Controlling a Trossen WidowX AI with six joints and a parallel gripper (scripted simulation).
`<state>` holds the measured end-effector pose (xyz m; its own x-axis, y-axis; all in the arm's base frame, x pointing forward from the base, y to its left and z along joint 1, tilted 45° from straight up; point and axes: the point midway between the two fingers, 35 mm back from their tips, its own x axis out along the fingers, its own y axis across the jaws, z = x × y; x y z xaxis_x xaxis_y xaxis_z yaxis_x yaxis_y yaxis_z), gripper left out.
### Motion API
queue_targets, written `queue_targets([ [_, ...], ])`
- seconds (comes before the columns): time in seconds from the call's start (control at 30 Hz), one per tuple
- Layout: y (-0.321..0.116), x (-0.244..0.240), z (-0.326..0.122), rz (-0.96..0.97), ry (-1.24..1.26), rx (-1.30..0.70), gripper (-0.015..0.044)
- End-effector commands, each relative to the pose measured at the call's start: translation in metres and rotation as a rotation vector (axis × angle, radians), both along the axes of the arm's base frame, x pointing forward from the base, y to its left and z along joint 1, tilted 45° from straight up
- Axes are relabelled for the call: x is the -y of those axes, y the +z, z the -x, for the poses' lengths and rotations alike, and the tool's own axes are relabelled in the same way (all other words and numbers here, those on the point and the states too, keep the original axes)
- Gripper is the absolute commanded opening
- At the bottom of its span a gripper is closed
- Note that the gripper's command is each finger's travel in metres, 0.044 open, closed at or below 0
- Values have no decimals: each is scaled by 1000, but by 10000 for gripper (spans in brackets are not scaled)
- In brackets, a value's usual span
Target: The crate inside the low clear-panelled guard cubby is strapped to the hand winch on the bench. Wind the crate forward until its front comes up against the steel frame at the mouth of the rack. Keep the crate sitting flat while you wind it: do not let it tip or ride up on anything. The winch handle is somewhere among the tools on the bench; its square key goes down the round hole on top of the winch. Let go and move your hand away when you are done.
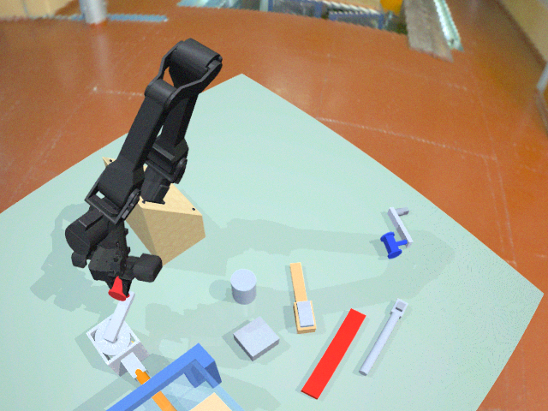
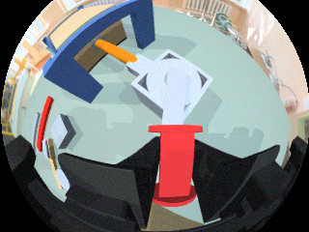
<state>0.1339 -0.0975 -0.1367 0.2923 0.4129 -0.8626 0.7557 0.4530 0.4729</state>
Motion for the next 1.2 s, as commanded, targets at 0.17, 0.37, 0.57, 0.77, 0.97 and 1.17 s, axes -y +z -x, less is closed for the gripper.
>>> queue_targets([
  [0.17,-11,9,17,15,5,-36,0],
  [0.37,-16,15,23,16,5,-37,0],
  [0.57,-21,20,28,17,5,-38,0],
  [0.77,-27,26,32,18,5,-38,0],
  [0.97,-32,33,36,19,5,-39,0],
  [1.17,-38,39,39,20,5,-39,0],
])
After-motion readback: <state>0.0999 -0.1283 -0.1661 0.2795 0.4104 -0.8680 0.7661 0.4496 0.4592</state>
